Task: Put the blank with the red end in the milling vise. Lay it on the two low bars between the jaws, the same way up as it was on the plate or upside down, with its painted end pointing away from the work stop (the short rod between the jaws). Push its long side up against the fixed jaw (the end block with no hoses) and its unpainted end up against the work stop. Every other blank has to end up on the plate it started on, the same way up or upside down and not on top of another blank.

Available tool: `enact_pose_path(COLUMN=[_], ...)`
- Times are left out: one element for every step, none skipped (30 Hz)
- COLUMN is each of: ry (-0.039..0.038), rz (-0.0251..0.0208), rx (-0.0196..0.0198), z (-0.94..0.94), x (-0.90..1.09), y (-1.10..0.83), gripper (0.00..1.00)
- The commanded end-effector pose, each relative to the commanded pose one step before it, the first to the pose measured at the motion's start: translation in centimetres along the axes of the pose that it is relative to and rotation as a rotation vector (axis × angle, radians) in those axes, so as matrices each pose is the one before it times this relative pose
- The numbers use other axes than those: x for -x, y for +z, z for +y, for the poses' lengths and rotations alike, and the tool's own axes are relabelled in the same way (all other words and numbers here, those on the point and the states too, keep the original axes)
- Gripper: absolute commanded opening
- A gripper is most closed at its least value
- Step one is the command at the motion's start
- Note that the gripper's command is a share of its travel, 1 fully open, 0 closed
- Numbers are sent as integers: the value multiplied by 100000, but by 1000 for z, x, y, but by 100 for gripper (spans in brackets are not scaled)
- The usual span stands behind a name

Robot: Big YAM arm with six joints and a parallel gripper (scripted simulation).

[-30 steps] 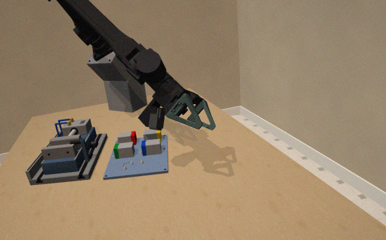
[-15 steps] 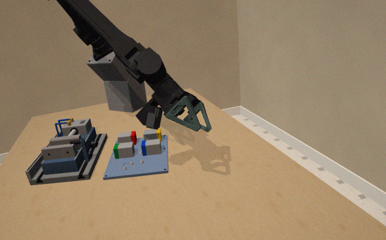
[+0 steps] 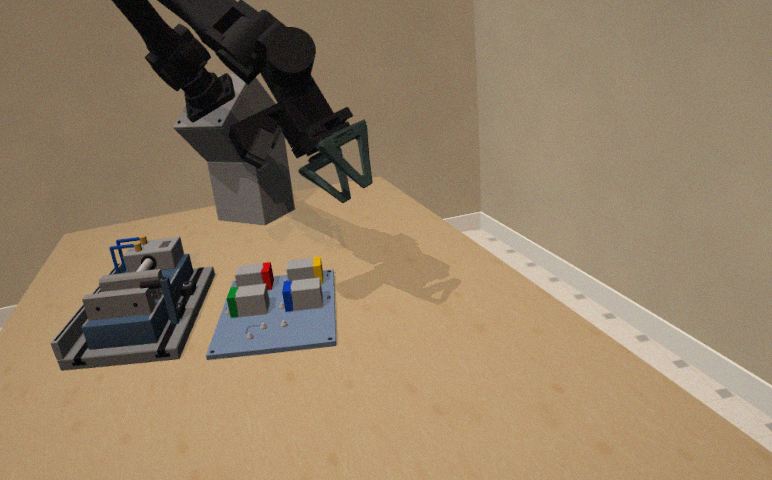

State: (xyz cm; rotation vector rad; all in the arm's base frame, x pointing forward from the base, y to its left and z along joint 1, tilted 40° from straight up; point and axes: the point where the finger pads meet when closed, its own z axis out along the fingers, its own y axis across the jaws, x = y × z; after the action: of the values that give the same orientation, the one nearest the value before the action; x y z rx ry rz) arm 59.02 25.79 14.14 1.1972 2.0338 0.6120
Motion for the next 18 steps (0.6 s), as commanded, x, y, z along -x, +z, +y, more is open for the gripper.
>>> enact_pose_path(ry=[-26183,-295,-8433,-3332,253,-10950,-1000,-8448,-2914,1114,0,0,-11917,-8864,-1092,-8823,-102,-7728], rz=[-45,0,-741,54,-237,-65,34,-112,120,-1145,0,0,1501,388,62,543,7,573], rx=[-8406,-107,-5170,-1203,522,-6334,-297,-4913,-818,1746,0,0,-6934,-4364,-318,-4042,-24,-3423], z=[-1038,0,-1783,0,305,-2161,0,-1874,0,896,0,0,-2710,-1685,0,-1504,0,-1285], x=[-961,0,-156,0,189,-450,0,-394,0,904,0,0,-1370,-591,0,-635,0,-632], y=[-4346,0,-1783,0,-104,-1582,0,-1524,0,-496,0,0,-914,-1154,0,-960,0,-773], gripper=[100,100,100,100,100,100,100,100,100,100,100,100,100,100,100,100,100,100])
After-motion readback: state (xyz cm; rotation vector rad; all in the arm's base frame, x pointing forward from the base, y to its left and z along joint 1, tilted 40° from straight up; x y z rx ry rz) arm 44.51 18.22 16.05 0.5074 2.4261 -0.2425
